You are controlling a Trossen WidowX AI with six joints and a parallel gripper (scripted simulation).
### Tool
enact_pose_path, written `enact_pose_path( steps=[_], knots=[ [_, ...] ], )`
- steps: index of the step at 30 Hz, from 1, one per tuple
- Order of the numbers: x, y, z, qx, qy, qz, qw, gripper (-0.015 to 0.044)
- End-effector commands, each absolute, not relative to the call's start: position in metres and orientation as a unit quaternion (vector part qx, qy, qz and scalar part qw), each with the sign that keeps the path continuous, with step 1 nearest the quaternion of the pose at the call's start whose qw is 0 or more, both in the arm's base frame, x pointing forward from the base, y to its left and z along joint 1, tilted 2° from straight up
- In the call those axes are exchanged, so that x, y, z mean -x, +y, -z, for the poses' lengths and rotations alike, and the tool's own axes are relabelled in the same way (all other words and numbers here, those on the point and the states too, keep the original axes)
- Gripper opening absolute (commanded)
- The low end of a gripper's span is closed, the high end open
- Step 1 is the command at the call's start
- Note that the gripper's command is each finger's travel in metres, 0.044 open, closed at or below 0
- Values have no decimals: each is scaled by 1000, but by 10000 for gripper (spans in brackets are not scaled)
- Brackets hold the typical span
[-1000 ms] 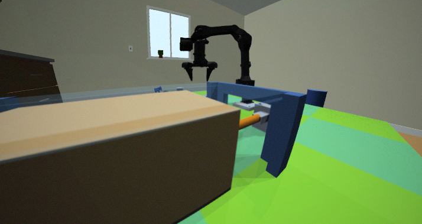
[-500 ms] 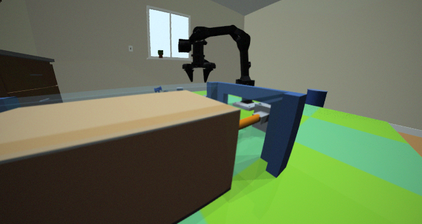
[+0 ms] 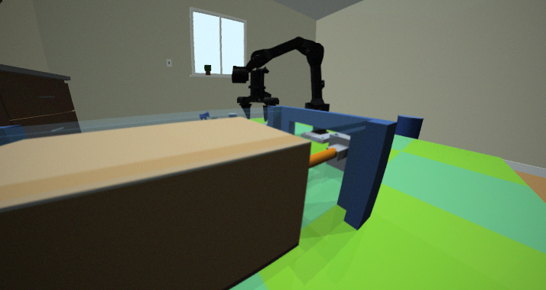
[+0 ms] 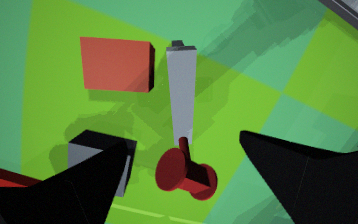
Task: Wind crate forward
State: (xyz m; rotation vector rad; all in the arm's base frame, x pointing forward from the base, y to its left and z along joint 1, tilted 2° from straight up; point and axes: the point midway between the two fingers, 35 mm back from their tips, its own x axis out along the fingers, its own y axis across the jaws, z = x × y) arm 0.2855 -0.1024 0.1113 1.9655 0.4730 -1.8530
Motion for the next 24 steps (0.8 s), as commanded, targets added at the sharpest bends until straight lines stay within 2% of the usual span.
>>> enact_pose_path(
  steps=[1,24],
  knots=[
    [-284,-102,-80,-699,169,667,195,440],
    [-286,-103,-50,-699,169,667,195,440]
  ],
)
